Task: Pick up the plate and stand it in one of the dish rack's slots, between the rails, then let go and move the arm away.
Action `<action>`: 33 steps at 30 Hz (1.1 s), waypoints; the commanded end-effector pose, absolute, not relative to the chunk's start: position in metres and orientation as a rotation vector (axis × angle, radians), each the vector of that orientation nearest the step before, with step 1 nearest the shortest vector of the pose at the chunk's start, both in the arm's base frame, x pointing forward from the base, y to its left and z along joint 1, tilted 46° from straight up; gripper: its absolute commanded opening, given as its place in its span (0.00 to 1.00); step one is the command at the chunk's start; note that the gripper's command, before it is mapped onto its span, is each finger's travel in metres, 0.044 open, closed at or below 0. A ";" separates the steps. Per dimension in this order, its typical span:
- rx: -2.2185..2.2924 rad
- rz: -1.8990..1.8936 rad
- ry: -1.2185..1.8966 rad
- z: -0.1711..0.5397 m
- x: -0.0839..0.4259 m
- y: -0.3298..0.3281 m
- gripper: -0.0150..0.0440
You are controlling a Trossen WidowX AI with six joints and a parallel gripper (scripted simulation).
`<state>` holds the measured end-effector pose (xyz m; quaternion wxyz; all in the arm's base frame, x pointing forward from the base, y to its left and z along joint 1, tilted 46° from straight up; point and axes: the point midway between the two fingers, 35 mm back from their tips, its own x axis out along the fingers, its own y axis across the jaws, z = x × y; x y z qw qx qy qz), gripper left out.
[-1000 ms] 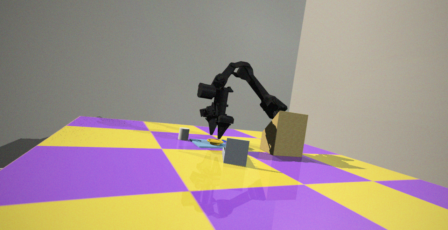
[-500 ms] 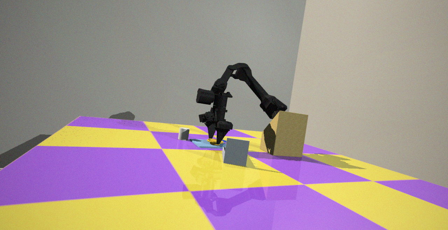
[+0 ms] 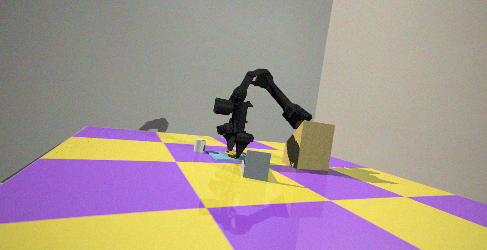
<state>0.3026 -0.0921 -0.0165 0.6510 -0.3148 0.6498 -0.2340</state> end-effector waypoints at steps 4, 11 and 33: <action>-0.725 -0.530 1.482 -0.018 0.301 -0.093 0.80; -0.719 -0.522 1.482 -0.007 0.306 -0.078 0.52; -0.711 -0.512 1.486 0.069 0.310 0.014 0.25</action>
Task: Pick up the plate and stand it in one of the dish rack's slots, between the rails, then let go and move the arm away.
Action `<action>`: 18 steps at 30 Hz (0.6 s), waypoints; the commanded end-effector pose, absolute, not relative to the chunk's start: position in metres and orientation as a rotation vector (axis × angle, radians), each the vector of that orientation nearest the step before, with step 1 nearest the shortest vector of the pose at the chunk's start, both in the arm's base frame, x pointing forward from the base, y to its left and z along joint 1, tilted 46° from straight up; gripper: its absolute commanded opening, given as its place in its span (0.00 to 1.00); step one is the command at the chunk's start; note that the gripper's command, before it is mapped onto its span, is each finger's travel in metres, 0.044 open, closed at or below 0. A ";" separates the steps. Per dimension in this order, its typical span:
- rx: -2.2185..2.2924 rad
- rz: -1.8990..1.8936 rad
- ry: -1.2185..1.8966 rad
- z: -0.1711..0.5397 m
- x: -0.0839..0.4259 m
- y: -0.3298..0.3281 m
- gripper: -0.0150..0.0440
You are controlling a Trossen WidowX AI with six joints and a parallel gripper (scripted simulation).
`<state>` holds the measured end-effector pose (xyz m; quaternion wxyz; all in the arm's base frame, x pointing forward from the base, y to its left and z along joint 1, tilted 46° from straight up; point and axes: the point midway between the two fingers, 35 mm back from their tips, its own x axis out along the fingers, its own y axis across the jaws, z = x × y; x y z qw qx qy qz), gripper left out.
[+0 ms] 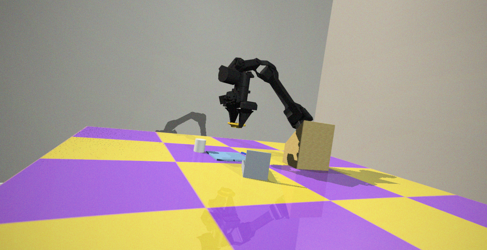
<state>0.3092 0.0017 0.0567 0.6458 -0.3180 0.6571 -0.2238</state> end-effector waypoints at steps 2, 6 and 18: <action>-0.713 -0.515 1.486 0.076 0.309 0.021 0.25; -0.716 -0.520 1.485 0.087 0.308 0.034 0.25; -0.573 -0.642 1.418 0.065 0.293 0.068 0.25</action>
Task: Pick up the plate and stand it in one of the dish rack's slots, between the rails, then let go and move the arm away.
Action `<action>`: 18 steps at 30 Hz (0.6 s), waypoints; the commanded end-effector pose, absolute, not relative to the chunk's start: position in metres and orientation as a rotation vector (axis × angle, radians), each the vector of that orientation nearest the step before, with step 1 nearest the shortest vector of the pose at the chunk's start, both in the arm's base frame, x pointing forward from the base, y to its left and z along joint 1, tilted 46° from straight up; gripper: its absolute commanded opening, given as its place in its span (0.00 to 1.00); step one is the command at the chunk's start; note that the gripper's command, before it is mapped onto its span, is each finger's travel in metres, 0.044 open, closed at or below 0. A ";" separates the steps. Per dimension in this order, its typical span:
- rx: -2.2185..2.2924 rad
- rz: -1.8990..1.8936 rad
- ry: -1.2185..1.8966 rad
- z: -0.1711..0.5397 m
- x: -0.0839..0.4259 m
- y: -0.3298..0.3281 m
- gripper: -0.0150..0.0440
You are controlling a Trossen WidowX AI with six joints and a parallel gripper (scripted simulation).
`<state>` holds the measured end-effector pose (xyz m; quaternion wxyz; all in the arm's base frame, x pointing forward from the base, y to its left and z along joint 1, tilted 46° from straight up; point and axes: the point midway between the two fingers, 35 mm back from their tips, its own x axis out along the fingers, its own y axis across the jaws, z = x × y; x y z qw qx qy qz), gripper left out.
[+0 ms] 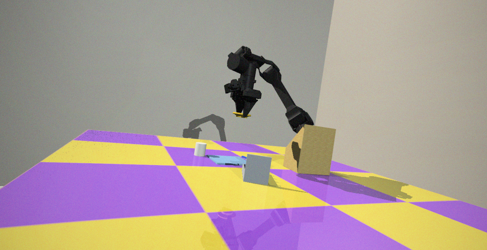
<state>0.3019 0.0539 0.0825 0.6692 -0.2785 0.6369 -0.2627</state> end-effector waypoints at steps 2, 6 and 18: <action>-0.521 -0.686 1.392 0.055 0.287 0.078 0.25; -0.419 -0.773 1.337 0.035 0.272 0.095 0.25; -0.390 -0.757 1.400 0.020 0.265 0.094 0.25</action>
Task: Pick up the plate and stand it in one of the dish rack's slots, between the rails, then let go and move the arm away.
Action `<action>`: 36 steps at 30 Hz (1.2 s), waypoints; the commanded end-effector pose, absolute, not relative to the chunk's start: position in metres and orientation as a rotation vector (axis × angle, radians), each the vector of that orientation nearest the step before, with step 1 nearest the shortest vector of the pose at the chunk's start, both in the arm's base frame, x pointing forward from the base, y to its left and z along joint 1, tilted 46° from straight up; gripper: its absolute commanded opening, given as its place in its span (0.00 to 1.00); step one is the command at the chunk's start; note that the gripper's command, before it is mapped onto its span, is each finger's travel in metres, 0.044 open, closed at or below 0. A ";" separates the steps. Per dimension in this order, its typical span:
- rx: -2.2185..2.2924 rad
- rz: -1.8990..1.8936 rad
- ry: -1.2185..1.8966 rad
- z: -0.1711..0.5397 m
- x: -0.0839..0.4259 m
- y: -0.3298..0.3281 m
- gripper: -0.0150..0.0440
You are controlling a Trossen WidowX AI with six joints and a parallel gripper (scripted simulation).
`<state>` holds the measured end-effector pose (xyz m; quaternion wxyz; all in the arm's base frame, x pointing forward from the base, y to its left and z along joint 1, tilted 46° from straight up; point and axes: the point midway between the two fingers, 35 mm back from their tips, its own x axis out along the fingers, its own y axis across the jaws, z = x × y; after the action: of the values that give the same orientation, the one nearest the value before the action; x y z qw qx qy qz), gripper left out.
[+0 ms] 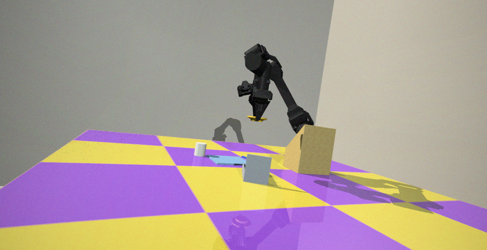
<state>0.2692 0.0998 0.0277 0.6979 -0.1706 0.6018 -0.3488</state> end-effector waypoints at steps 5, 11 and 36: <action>-0.397 -0.670 1.513 0.008 0.263 0.085 0.25; -0.373 -0.562 1.639 -0.005 0.258 0.073 0.25; -0.256 0.085 1.855 -0.047 0.246 0.043 0.25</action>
<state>0.2487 0.0453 -0.0441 0.5908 -0.1152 0.7985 -0.0041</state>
